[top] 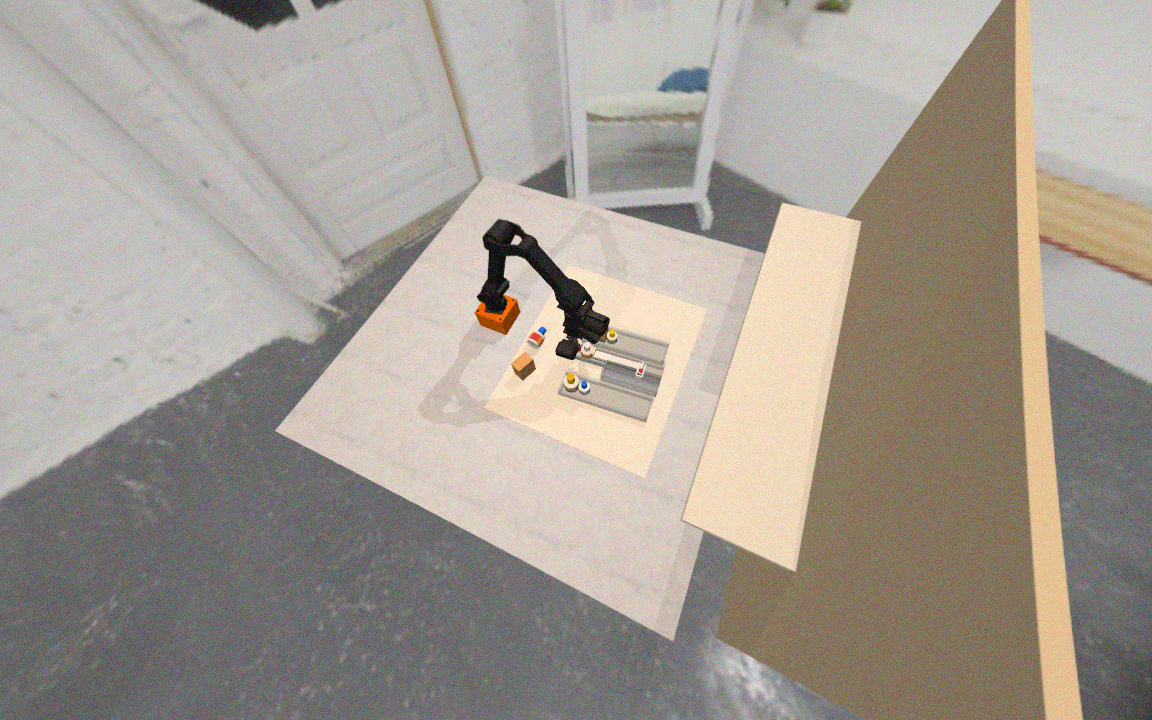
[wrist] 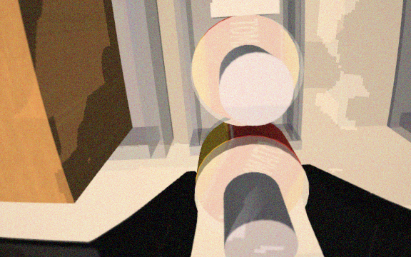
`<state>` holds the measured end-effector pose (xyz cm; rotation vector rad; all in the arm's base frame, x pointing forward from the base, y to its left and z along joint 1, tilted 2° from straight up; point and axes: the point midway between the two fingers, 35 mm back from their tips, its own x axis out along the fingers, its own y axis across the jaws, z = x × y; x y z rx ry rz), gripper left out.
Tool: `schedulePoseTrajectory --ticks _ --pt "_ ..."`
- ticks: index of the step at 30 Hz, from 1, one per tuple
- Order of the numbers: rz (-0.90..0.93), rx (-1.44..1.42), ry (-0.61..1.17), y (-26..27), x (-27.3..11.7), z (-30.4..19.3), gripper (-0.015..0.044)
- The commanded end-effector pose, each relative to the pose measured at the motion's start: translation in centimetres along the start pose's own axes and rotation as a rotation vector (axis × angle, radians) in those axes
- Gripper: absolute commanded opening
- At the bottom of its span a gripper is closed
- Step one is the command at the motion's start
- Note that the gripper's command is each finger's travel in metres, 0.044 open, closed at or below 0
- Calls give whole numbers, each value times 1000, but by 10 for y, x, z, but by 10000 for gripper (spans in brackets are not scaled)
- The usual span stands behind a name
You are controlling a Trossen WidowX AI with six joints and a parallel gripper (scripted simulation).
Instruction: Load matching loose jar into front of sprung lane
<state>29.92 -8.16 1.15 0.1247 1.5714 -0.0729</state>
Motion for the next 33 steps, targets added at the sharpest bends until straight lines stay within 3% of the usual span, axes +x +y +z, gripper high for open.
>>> schedulePoseTrajectory --ticks 1,33 --pt "-7 3 -34 -2 -5 12 0" --pt "-7 3 -35 -2 -8 26 0"
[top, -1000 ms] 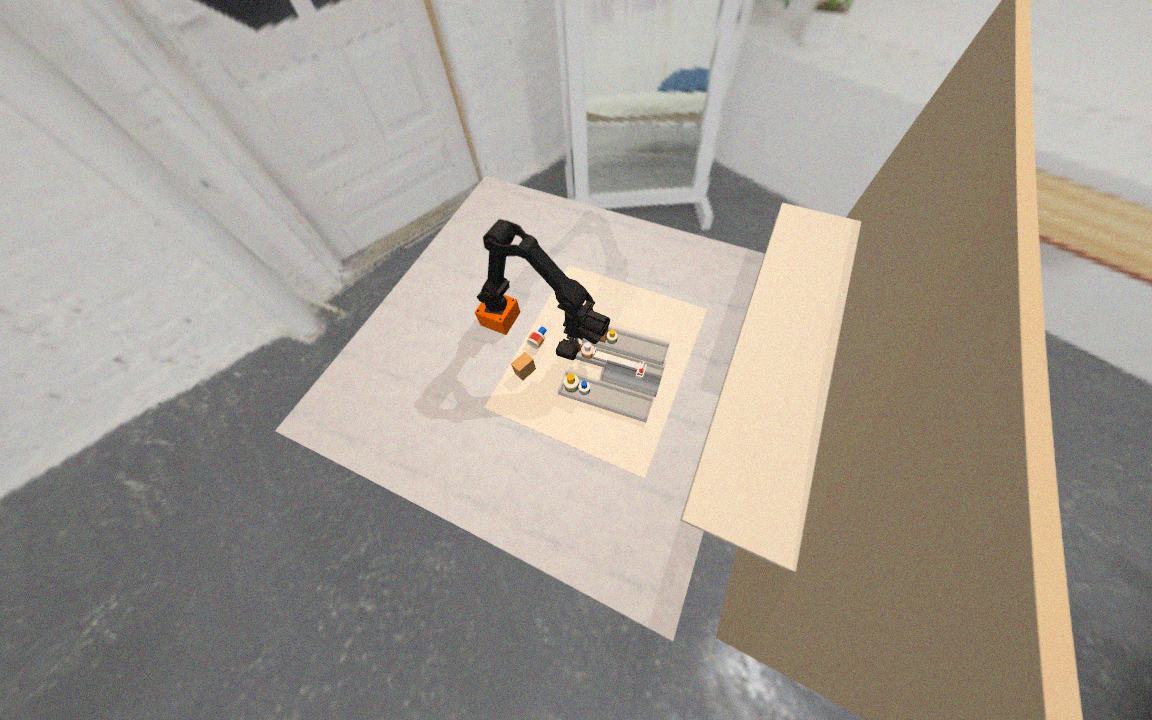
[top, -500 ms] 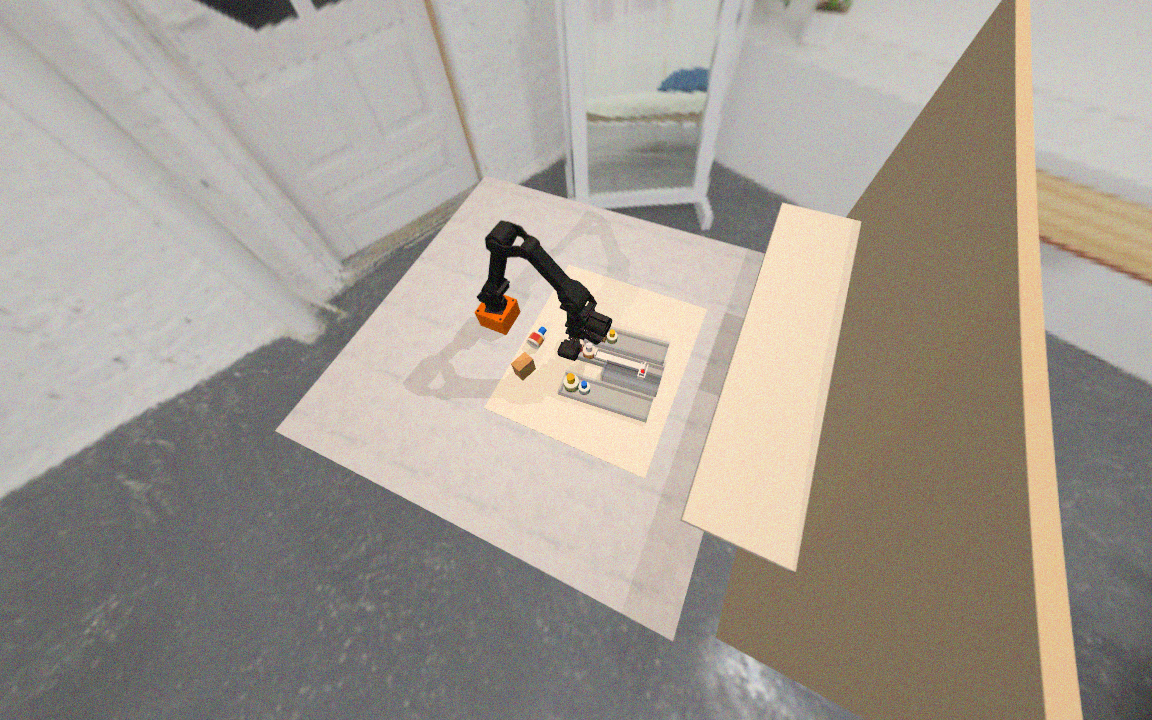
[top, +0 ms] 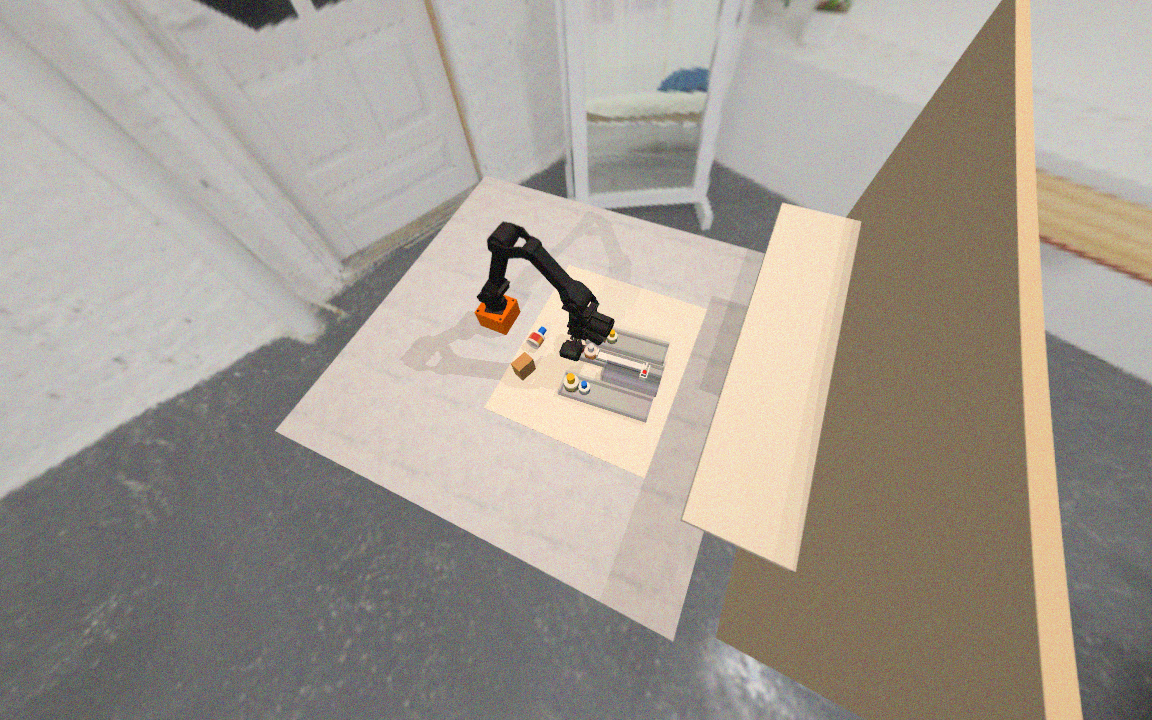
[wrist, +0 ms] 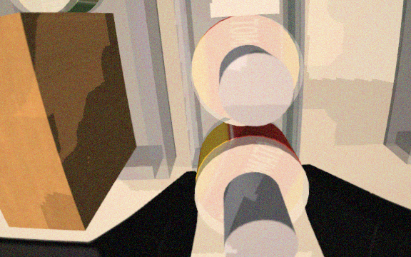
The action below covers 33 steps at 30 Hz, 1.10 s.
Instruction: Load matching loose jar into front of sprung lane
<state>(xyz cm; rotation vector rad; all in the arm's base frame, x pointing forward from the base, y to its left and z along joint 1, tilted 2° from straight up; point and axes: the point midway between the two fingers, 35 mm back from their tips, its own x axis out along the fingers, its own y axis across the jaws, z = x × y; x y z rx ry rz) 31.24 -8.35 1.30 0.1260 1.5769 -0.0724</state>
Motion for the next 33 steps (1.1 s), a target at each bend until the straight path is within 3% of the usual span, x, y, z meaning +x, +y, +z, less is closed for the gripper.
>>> schedulePoseTrajectory --ticks 1,33 --pt "-8 3 -41 -2 -7 13 0" --pt "-8 3 -41 -2 -9 22 0"
